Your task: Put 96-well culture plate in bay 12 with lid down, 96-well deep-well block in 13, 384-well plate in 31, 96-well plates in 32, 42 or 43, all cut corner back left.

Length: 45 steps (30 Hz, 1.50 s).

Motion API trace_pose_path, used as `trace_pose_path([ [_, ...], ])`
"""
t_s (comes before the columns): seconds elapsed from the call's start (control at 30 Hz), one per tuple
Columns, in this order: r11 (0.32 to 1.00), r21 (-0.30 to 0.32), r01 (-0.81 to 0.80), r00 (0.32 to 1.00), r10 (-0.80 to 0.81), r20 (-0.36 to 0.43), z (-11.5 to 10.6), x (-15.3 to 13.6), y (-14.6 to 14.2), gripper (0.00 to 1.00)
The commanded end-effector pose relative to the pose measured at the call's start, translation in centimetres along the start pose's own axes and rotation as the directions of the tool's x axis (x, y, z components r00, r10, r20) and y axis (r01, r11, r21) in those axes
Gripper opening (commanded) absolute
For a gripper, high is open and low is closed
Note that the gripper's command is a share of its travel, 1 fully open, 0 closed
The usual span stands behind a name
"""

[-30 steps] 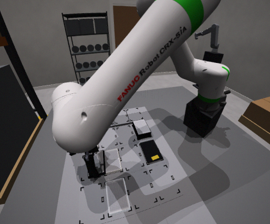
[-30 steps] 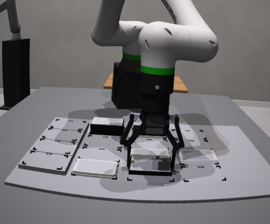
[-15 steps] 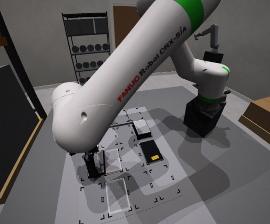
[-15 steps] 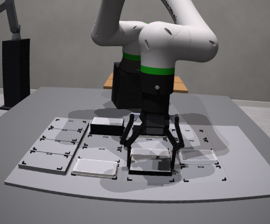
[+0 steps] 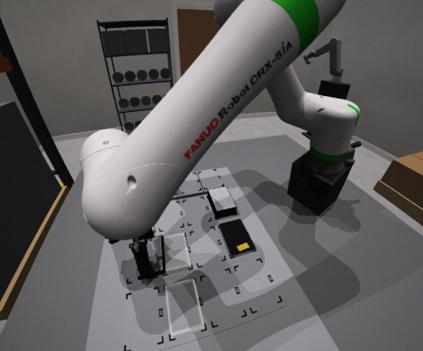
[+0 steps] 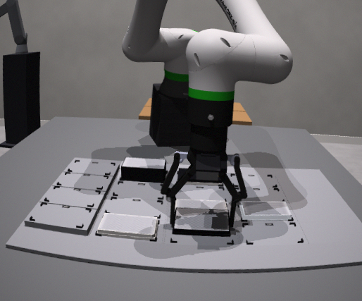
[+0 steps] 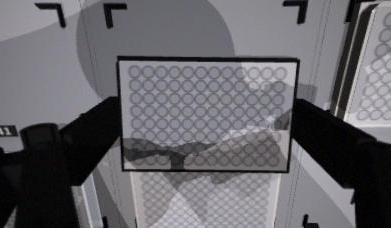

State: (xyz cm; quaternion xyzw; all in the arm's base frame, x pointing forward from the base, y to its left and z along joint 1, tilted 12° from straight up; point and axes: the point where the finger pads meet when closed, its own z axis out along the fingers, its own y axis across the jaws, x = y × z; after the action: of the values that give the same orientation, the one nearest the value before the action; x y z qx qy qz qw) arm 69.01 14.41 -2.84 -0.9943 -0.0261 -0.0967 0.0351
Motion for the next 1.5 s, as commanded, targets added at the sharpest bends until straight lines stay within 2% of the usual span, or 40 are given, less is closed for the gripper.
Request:
trace_pose_path([
  [0.0, 1.000, 0.000, 0.000, 1.000, 0.000, -0.002, -0.10, 0.09, -0.01, 0.86],
  [0.1, 1.000, 0.000, 0.000, 1.000, 0.000, -0.002, -0.10, 0.09, -0.01, 0.86],
  [0.13, 1.000, 0.000, 0.000, 1.000, 0.000, -0.002, -0.10, 0.09, -0.01, 0.10],
  [1.47, 1.000, 0.000, 0.000, 1.000, 0.000, -0.002, -0.73, 0.09, -0.01, 0.10],
])
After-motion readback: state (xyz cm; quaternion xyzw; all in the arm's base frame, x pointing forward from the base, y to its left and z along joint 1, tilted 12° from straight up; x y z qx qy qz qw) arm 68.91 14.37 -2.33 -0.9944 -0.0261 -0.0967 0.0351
